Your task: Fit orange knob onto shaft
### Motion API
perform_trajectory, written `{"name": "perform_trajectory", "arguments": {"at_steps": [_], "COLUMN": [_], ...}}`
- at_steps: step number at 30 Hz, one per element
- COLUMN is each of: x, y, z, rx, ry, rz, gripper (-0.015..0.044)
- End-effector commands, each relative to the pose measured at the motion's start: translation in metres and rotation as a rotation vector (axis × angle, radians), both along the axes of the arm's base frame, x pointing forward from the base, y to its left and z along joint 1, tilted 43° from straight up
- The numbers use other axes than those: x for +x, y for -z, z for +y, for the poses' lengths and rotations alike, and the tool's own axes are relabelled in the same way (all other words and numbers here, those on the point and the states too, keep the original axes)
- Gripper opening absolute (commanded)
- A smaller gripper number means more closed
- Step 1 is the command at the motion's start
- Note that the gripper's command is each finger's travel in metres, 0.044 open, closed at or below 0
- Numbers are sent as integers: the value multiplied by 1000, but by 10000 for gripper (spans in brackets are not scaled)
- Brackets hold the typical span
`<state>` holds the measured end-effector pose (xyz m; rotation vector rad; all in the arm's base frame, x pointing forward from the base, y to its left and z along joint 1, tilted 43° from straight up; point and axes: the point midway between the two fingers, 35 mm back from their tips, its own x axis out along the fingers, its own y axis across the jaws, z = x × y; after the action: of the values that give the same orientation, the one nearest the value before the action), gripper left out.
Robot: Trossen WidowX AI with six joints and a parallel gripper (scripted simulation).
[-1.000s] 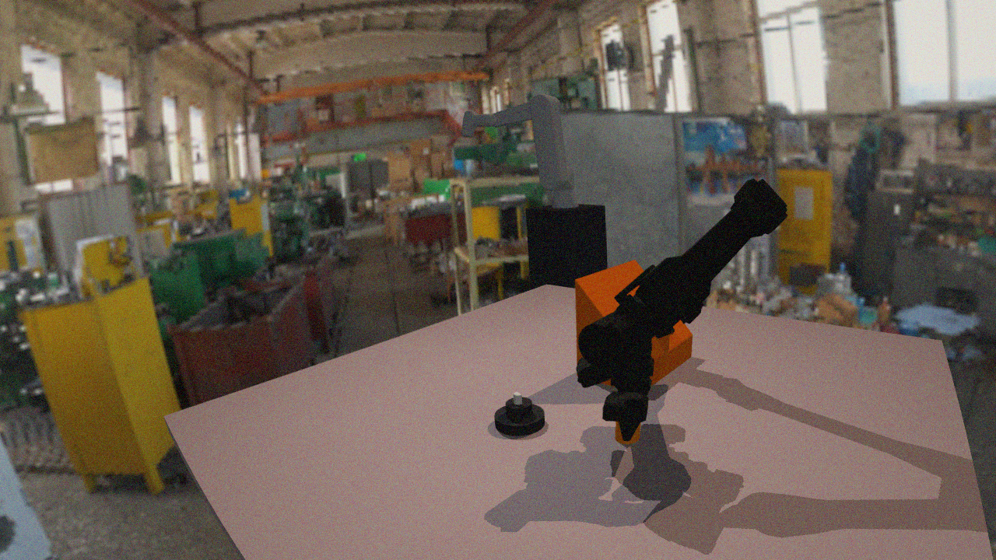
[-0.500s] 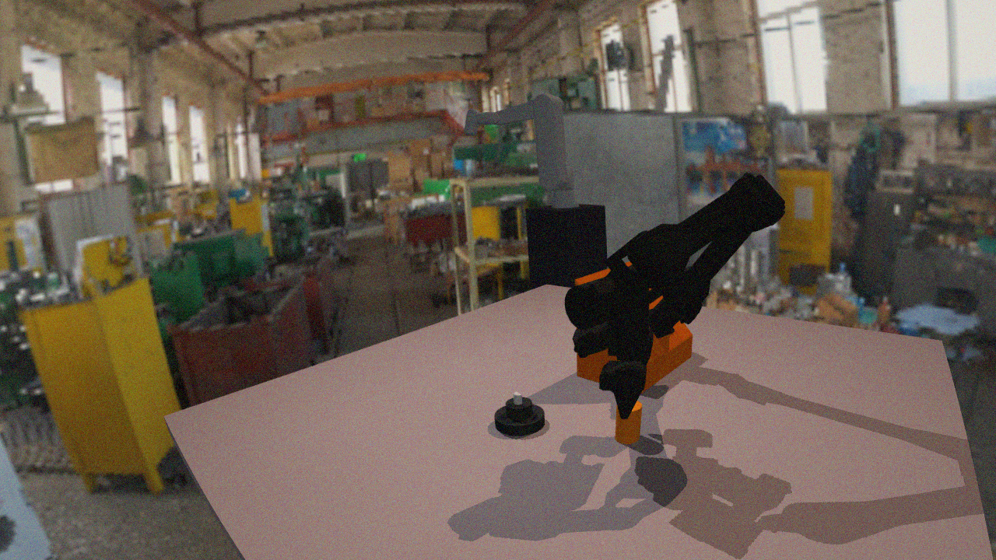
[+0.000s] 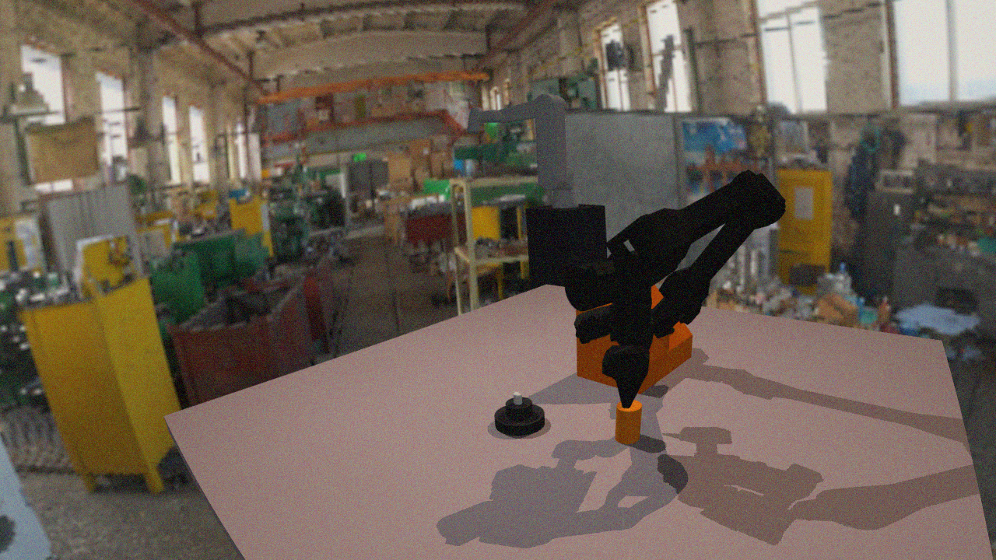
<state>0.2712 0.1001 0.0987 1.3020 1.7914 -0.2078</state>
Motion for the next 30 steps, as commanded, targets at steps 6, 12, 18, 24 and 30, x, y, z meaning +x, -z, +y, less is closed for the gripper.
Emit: {"name": "perform_trajectory", "arguments": {"at_steps": [6,12,18,24,30], "x": [-1,-1,-1,-2,-3], "y": [10,18,25,32,38], "z": [9,16,23,29,36], "rx": [-2,-3,-3,-2,-1], "ry": [-2,-2,-2,-1,-1], "rz": [2,1,1,1,2], "gripper": [440,440,440,440,440]}}
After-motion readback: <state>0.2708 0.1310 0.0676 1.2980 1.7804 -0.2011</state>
